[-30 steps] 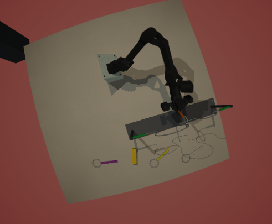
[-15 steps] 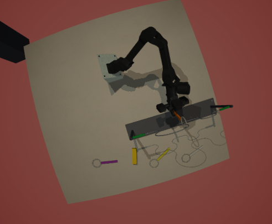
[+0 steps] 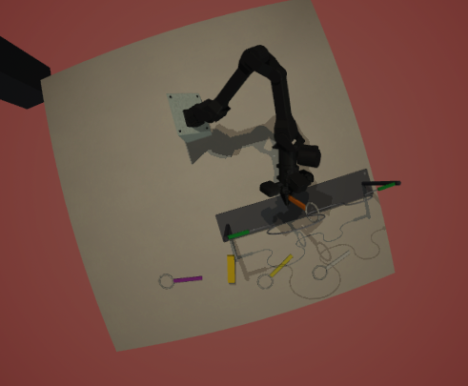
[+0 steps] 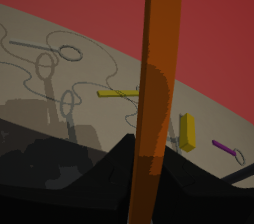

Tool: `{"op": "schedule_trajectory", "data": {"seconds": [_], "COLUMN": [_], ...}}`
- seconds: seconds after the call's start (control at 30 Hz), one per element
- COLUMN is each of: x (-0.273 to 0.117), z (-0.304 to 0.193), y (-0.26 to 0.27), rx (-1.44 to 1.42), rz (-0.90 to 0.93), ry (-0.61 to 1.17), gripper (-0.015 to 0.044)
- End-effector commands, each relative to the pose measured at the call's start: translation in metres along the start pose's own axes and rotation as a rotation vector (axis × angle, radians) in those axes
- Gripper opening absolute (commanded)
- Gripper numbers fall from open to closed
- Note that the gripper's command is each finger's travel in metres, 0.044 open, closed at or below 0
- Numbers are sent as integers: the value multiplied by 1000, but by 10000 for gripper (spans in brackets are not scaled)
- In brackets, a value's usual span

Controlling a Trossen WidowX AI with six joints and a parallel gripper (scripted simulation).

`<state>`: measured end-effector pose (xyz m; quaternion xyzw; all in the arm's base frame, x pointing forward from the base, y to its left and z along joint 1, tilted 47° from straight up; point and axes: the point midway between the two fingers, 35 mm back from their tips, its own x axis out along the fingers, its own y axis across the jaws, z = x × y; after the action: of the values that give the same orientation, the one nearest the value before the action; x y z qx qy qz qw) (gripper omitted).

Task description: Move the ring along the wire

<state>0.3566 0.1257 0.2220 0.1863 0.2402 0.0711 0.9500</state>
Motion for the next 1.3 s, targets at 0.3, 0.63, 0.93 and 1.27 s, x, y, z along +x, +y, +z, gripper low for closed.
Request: {"op": "schedule_trajectory", "data": {"seconds": [0.3, 0.63, 0.93, 1.27], "x": [-6, -14, -24, -37], "z": [5, 19, 38, 60], "y": [-48, -82, -107, -127], "rx": [-286, -506, -704, -899], "rz": [-156, -273, -378, -480], "ry": [4, 8, 13, 19], "gripper": [-150, -150, -150, -150]}}
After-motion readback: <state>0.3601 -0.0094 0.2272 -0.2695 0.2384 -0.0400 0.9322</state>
